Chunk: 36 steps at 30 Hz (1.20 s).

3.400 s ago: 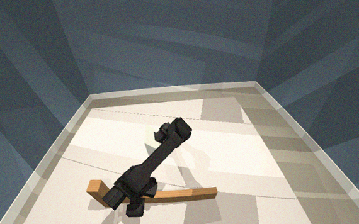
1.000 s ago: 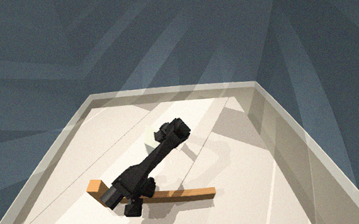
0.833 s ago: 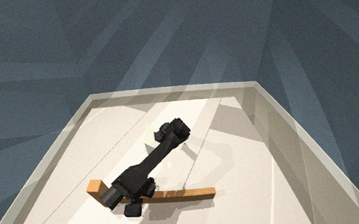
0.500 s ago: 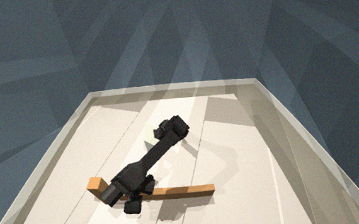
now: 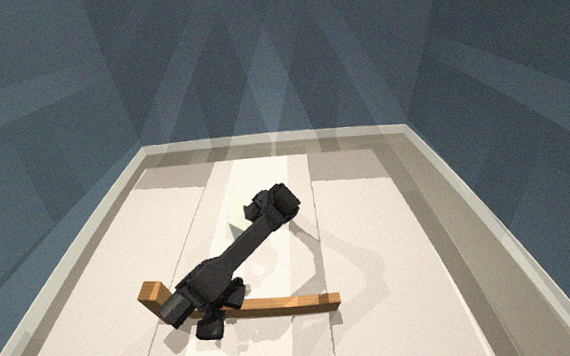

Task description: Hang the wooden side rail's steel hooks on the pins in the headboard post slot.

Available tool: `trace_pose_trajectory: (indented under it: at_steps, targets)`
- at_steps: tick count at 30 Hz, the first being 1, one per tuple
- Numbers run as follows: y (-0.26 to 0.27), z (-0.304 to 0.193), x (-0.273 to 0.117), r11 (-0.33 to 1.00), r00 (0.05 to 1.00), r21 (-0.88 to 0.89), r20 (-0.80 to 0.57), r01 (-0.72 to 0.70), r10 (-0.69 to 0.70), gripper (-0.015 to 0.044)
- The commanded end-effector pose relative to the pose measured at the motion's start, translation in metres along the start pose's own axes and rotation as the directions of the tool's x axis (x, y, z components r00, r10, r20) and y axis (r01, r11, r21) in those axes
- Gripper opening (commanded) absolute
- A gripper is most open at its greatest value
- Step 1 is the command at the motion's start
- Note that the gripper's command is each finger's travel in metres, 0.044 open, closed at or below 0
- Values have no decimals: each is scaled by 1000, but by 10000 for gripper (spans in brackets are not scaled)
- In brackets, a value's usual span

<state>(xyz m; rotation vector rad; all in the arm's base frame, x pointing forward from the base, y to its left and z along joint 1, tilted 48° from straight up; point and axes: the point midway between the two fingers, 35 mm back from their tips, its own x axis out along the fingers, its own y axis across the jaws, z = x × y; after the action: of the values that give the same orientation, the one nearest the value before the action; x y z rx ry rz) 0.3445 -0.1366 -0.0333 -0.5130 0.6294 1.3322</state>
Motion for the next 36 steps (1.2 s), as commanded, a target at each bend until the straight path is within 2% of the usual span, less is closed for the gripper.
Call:
trace_pose_trajectory:
  at_steps: [1,36]
  targets:
    - [0,-4,-7,1000,1000,0,-5,16,-16,0]
    - [0,-8,-4,1000,1000,0,-5,16,-16,0]
